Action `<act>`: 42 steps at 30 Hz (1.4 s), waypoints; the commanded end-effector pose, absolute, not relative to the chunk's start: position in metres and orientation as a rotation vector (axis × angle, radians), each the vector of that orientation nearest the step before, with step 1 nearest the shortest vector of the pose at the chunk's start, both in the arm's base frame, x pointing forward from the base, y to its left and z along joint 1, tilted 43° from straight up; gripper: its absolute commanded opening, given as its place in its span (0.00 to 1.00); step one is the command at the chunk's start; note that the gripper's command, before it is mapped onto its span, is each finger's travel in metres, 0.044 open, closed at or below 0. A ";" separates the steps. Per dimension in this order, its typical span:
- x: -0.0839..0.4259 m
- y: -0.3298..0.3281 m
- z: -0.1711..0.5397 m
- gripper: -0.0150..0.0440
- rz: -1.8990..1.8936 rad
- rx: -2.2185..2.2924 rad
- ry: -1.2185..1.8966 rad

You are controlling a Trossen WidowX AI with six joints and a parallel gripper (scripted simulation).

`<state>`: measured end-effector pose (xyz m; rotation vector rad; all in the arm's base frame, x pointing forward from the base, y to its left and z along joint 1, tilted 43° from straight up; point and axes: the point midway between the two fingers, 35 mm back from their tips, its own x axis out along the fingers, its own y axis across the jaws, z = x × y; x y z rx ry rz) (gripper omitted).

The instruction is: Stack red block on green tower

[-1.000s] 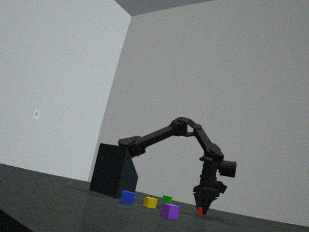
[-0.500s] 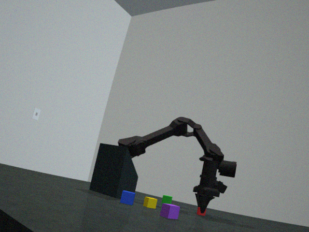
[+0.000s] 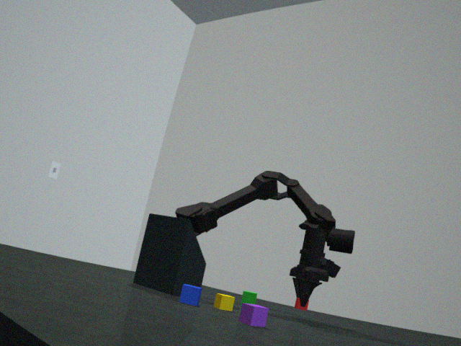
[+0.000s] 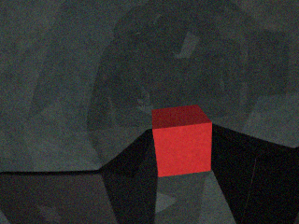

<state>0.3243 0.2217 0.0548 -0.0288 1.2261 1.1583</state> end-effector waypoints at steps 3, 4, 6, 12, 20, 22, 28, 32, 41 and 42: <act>0.329 0.202 0.079 0.25 1.159 -0.029 1.213; 0.330 0.198 0.084 0.25 1.159 -0.030 1.213; 0.331 0.191 0.091 0.25 1.159 -0.030 1.213; 0.335 0.169 0.114 0.25 1.158 -0.031 1.214; 0.337 0.163 0.119 0.25 1.158 -0.031 1.214; 0.338 0.159 0.115 0.25 1.155 -0.033 1.215; 0.344 0.122 0.082 0.25 1.141 -0.043 1.219; 0.344 0.098 0.060 0.25 1.137 -0.048 1.222; 0.331 0.046 0.014 0.25 1.144 -0.049 1.224; 0.329 0.041 0.010 0.25 1.144 -0.048 1.224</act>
